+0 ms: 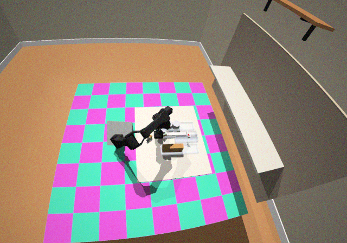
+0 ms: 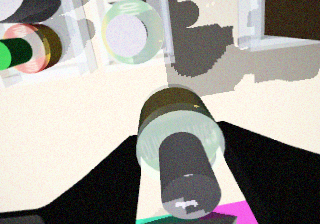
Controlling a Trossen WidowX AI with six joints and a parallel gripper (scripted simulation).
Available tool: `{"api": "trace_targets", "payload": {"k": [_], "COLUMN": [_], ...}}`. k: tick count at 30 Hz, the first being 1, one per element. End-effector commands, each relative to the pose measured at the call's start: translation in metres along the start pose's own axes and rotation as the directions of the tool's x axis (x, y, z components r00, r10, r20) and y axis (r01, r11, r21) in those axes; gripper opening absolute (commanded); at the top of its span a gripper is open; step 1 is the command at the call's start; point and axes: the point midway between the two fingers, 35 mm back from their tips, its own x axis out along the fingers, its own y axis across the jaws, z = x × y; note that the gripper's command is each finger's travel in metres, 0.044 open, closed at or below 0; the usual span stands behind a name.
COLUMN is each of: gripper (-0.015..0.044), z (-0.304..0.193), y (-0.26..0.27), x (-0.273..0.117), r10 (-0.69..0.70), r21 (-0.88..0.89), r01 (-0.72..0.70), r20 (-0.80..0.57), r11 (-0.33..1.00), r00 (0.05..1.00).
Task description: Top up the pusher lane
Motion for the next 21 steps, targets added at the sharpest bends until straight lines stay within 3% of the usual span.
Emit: {"api": "trace_targets", "payload": {"k": [1,21], "gripper": [0.0,0.0], "z": [0.006,0.007], "y": [0.016,0.018], "x": [0.004,0.03], "r10": [0.003,0.001], "r21": [0.018,0.021], "r01": [-0.003,-0.001], "r20": [0.001,0.0], "r11": [1.0,1.0], "r00": [1.0,1.0]}}
